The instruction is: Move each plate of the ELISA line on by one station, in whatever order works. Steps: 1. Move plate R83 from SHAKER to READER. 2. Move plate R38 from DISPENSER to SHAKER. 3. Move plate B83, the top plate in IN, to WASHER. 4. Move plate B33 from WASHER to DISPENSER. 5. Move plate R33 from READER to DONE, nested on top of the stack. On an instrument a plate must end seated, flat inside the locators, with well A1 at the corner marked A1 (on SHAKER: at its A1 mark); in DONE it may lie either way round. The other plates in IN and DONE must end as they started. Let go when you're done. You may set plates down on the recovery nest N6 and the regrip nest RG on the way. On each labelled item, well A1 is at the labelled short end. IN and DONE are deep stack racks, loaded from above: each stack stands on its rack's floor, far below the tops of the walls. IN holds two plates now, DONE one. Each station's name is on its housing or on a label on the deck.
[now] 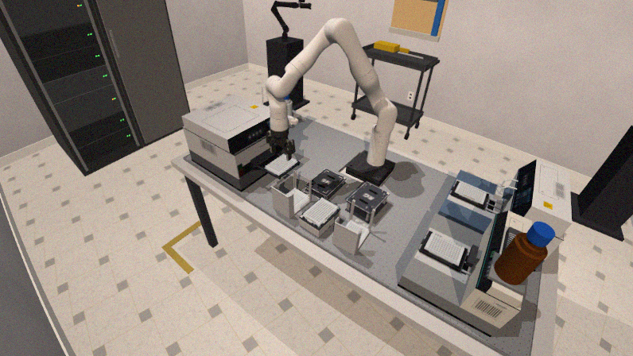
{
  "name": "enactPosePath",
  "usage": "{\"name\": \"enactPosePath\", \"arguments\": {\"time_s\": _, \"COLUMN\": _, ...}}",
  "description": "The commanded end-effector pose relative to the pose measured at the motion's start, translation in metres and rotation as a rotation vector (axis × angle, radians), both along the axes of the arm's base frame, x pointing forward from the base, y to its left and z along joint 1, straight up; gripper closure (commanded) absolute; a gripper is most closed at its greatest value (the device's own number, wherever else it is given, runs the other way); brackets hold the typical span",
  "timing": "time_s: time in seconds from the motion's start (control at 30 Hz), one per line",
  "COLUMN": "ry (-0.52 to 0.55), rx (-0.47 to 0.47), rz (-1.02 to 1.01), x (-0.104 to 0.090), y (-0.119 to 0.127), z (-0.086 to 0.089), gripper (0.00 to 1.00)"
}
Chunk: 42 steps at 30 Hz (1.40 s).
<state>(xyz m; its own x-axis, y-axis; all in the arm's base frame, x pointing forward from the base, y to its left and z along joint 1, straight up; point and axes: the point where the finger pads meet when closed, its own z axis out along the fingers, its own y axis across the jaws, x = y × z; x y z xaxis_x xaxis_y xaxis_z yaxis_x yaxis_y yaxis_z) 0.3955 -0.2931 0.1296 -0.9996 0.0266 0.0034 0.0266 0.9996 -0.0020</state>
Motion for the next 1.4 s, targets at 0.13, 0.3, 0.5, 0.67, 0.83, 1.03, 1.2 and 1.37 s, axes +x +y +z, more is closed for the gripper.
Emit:
{"name": "enactPosePath", "arguments": {"time_s": 0.13, "ry": 0.003, "rx": -0.002, "rz": -0.005, "x": 0.0, "y": 0.0, "z": -0.012, "gripper": 0.0}}
{"name": "enactPosePath", "arguments": {"time_s": 0.3, "ry": 0.002, "rx": 0.0, "rz": -0.007, "x": 0.0, "y": 0.001, "z": -0.013, "gripper": 0.0}}
{"name": "enactPosePath", "arguments": {"time_s": 0.5, "ry": 0.001, "rx": 0.0, "rz": -0.006, "x": 0.0, "y": 0.001, "z": -0.013, "gripper": 0.0}}
{"name": "enactPosePath", "arguments": {"time_s": 0.67, "ry": 0.001, "rx": 0.0, "rz": -0.006, "x": 0.0, "y": 0.0, "z": -0.013, "gripper": 0.0}}
{"name": "enactPosePath", "arguments": {"time_s": 0.83, "ry": 0.001, "rx": -0.001, "rz": -0.006, "x": 0.0, "y": 0.0, "z": -0.013, "gripper": 0.0}}
{"name": "enactPosePath", "arguments": {"time_s": 1.03, "ry": 0.003, "rx": -0.003, "rz": -0.005, "x": -0.001, "y": 0.0, "z": -0.02, "gripper": 0.0}}
{"name": "enactPosePath", "arguments": {"time_s": 1.2, "ry": 0.003, "rx": -0.002, "rz": -0.005, "x": -0.001, "y": 0.0, "z": -0.026, "gripper": 0.0}}
{"name": "enactPosePath", "arguments": {"time_s": 1.37, "ry": 0.002, "rx": -0.001, "rz": -0.007, "x": 0.0, "y": 0.001, "z": -0.03, "gripper": 0.0}}
